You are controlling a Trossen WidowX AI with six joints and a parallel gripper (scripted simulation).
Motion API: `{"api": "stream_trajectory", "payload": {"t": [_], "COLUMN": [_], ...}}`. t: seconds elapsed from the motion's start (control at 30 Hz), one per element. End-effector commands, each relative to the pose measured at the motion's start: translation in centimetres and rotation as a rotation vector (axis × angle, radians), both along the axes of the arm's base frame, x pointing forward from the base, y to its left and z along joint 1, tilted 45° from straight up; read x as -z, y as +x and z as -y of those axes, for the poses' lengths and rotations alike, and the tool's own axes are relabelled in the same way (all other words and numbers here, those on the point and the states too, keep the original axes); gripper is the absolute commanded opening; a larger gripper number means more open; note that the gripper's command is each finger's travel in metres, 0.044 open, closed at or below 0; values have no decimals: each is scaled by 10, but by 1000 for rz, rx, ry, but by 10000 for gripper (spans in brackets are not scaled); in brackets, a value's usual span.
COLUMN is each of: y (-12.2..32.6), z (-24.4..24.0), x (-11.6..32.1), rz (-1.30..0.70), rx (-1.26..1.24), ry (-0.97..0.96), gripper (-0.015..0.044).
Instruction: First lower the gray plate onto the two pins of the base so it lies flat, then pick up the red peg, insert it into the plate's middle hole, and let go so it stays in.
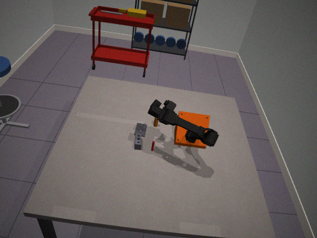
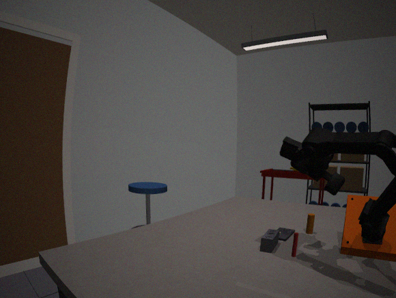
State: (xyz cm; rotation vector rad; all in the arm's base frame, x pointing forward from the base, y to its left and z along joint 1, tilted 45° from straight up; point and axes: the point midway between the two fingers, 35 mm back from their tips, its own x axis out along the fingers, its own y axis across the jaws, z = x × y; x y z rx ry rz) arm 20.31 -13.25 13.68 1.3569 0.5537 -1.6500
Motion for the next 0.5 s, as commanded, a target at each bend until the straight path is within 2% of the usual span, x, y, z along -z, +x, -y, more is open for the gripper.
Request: {"api": "stream_trajectory", "payload": {"t": [0.0, 0.1, 0.3, 0.47], "y": [0, 13, 65, 109], "z": [0, -10, -54, -85], "x": [0, 4, 11, 3], "rz": [0, -26, -43, 70], "rx": [0, -80, -384, -574], "ry": [0, 107, 560, 926], "gripper": [426, 440, 440, 440]}}
